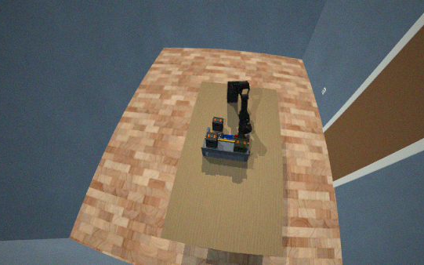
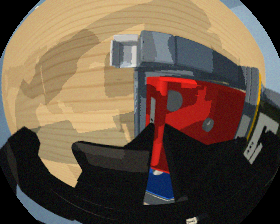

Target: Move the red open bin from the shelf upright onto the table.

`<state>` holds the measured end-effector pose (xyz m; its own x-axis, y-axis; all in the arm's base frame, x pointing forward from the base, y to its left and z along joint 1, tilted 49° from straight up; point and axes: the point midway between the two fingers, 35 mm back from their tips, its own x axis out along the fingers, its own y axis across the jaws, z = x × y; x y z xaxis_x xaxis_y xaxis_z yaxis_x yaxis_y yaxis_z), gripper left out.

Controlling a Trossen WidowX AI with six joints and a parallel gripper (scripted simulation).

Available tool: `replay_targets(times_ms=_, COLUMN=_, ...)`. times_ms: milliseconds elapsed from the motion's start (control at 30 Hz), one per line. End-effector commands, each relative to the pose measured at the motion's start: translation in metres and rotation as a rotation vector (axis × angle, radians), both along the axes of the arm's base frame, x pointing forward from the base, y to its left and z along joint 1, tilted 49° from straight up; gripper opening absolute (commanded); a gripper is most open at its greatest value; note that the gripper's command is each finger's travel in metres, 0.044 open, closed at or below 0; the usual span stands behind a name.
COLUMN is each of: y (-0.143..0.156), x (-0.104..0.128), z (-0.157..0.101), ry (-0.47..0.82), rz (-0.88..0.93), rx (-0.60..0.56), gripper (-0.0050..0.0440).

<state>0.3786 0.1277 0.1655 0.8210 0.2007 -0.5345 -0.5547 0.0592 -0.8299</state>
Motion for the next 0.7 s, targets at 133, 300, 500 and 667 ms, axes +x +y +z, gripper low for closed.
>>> replay_targets(times_ms=133, y=0.0, x=0.0017, z=0.0154, ry=-0.042, rz=-0.003, rx=0.014, gripper=0.0)
replay_targets(times_ms=300, y=0.0, x=0.0012, z=0.0137, ry=-0.039, rz=-0.002, rx=0.014, gripper=0.0)
replay_targets(times_ms=500, y=0.0, x=0.0016, z=0.0141, ry=-0.042, rz=-0.003, rx=0.014, gripper=0.0)
replay_targets(times_ms=667, y=0.0, x=0.0016, z=0.0141, ry=-0.042, rz=-0.003, rx=0.014, gripper=0.0)
